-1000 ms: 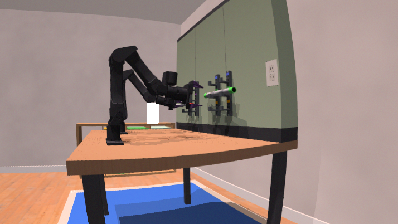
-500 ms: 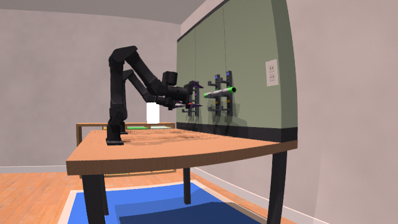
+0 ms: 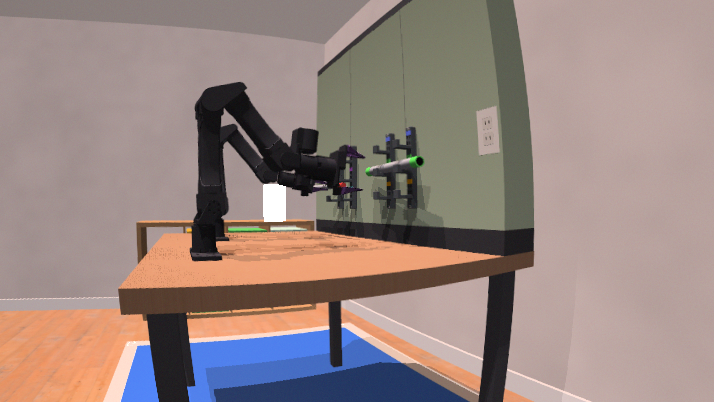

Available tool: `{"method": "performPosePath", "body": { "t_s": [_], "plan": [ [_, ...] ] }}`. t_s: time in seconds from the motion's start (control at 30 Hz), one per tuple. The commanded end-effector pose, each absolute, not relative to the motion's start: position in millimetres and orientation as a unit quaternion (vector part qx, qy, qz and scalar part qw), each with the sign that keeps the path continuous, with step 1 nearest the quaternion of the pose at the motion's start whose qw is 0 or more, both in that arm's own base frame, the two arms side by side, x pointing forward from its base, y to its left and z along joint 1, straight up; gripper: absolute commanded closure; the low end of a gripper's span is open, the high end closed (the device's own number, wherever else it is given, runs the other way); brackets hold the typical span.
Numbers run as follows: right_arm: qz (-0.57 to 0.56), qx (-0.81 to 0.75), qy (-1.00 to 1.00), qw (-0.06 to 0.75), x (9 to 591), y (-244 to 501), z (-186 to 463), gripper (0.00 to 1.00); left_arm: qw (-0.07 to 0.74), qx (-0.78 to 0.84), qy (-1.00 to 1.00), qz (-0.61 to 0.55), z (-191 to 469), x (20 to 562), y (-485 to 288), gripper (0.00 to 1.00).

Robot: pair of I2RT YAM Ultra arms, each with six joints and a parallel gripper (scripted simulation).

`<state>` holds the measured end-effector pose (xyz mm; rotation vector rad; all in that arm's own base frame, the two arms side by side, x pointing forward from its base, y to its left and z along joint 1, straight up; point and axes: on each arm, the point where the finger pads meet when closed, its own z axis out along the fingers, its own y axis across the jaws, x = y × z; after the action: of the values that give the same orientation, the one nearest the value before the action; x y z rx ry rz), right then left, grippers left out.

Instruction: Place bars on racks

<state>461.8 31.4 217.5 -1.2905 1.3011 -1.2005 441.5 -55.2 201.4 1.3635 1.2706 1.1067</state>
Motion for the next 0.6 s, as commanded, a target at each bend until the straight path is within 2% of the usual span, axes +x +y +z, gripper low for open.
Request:
{"method": "performPosePath", "body": {
  "t_s": [0.0,0.57],
  "plan": [
    [-0.493,-0.510,0.524,0.472,457.7,32.5,234.7,0.00,0.518,0.513,0.483,0.485,267.2,447.7,-61.9,1.00],
    [-0.493,-0.510,0.524,0.471,457.6,32.4,234.3,0.00,0.518,0.513,0.484,0.485,295.8,447.9,-62.8,1.00]
  ]
}}
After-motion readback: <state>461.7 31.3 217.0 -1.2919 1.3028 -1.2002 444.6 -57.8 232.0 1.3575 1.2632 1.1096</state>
